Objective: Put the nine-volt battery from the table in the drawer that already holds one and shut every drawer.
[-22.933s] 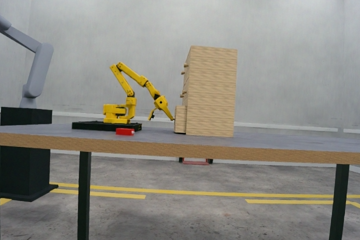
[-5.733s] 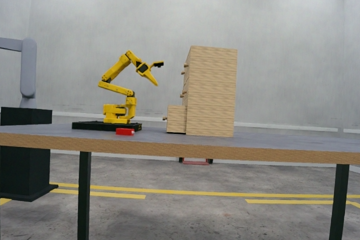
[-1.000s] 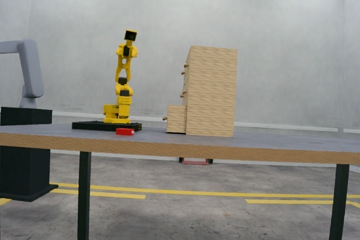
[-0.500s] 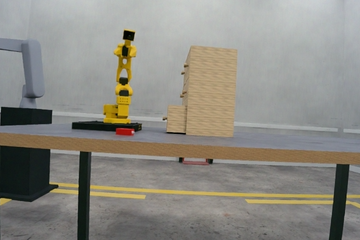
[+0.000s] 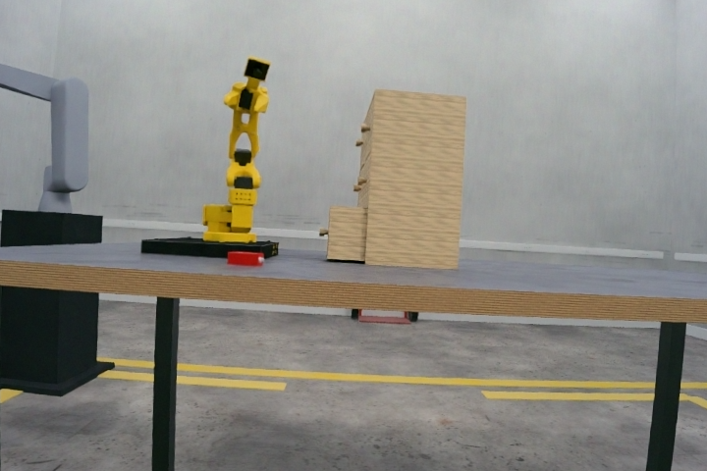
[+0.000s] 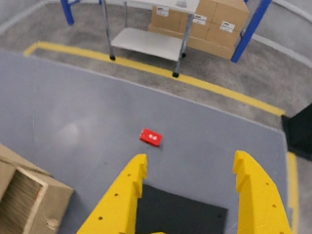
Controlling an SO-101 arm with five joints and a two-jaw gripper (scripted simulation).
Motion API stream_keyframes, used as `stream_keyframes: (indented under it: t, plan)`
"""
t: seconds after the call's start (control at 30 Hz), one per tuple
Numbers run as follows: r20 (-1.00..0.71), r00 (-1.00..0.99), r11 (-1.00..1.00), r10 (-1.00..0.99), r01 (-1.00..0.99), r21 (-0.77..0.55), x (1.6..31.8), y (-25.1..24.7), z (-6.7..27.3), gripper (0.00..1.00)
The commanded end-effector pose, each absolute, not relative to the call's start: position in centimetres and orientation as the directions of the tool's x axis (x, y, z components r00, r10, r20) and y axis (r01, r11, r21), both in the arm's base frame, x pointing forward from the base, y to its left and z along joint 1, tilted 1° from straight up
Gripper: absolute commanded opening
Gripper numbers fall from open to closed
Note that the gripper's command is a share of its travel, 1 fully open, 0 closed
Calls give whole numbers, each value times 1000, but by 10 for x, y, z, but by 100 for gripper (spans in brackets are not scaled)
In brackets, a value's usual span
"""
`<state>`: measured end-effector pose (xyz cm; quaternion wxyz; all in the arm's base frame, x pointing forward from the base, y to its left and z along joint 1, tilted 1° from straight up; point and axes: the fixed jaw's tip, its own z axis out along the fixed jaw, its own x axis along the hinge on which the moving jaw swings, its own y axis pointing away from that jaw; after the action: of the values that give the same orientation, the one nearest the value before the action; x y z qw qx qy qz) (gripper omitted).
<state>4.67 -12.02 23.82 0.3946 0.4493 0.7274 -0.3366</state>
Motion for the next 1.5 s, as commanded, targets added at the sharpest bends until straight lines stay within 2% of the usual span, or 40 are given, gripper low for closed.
stream_keyframes:
  t: [0.0,0.23,0.4,0.8,0.87,1.37,1.47]
  plan:
    - [-842,-395,411,368,881,-234,47,-125,238,30]
    - [-748,-585,501,312,771,-394,49,-134,233,30]
    - [-698,-658,537,281,711,-454,49,-138,231,30]
    - [-456,-883,661,113,409,-628,52,-153,222,30]
    - [-456,-883,661,113,409,-628,52,-153,222,30]
    - [-118,-977,725,-177,-48,-687,54,-172,209,30]
    - [-96,-975,725,-198,-80,-684,55,-173,208,30]
